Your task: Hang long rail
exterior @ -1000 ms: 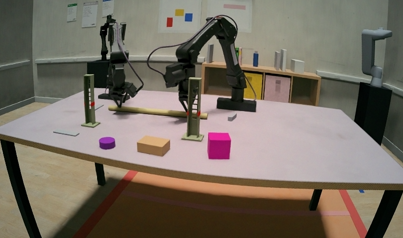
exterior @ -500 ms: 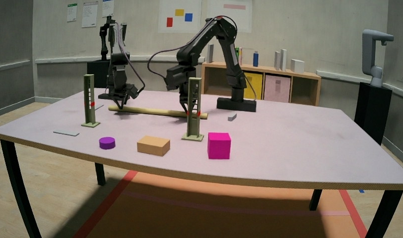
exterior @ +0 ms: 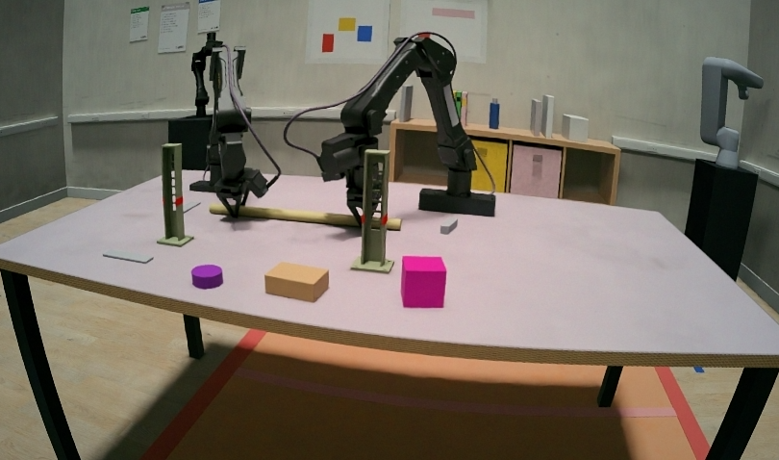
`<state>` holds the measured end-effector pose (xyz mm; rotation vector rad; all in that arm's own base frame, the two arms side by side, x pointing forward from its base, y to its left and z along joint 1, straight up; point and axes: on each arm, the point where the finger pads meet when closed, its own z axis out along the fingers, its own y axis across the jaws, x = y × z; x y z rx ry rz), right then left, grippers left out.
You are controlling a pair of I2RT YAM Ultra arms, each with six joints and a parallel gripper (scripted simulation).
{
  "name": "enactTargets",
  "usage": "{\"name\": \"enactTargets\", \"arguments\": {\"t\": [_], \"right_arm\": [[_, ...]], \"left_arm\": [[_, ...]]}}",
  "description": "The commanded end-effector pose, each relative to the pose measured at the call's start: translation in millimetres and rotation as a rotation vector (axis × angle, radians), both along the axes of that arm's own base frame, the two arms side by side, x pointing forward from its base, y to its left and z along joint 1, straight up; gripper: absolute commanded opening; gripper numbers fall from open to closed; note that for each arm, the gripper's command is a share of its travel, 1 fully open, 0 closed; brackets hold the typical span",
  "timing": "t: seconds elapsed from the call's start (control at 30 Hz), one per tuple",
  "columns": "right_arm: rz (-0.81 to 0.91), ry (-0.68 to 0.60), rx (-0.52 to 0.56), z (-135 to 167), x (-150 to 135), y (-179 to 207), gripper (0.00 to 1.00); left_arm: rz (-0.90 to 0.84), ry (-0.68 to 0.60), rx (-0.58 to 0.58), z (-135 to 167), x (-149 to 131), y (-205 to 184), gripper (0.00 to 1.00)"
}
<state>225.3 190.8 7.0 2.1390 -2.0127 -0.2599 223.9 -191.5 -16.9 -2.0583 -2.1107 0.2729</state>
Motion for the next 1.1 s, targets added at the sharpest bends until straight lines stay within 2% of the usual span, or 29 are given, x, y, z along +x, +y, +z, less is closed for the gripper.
{"name": "enactTargets", "arguments": {"t": [0.0, 0.17, 0.2, 0.27, 0.3, 0.37, 0.4, 0.53, 0.93, 0.97, 1.0, 1.07], "right_arm": [[0.002, -0.006, 0.018, -0.1, -3.0, 5.4, 0.48], [0.002, 0.002, 0.013, 0.3, -4.8, 4.1, 0.48], [0.002, 0.002, 0.013, 0.3, -4.8, 4.1, 0.44], [0.002, 0.002, 0.013, 0.3, -4.8, 4.1, 0.44], [0.002, 0.002, 0.013, 0.3, -4.8, 4.1, 0.39], [0.003, -0.009, 0.012, 2.3, -0.3, 3.2, 0.39], [0.003, -0.009, 0.012, 2.3, -0.3, 3.2, 0.35], [0.003, -0.009, 0.012, 2.3, 0.7, 3.0, 0.35], [0.005, -0.018, 0.018, 0.9, 4.1, 4.4, 0.18], [0.004, -0.018, 0.018, 0.9, 4.1, 4.4, 0.07], [0.004, -0.018, 0.018, 0.9, 4.1, 4.4, 0.0], [0.004, -0.018, 0.018, 0.9, 4.1, 4.4, 0.0]], "left_arm": [[0.004, 0.005, -0.009, -3.9, -2.0, -3.9, 0.48], [0.004, 0.01, -0.006, -3.6, -3.1, -3.0, 0.48], [0.004, 0.01, -0.006, -3.6, -3.1, -3.0, 0.48], [0.001, -0.003, -0.006, 0.3, 0.5, -2.1, 0.48], [0.001, -0.003, -0.006, 0.3, 0.5, -2.1, 0.48], [0.001, -0.003, -0.006, 0.3, 0.5, -2.1, 0.48], [0.001, -0.003, -0.006, 0.3, 0.5, -2.1, 0.48], [0.001, -0.003, -0.006, 0.3, 0.5, -2.1, 0.48], [0.001, -0.003, -0.006, 0.3, 0.5, -2.1, 0.48], [0.001, -0.003, -0.006, 0.3, 0.5, -2.1, 0.48], [0.001, -0.003, -0.006, 0.3, 0.5, -2.1, 0.48], [0.001, -0.003, -0.006, 0.3, 0.5, -2.1, 0.48]]}}
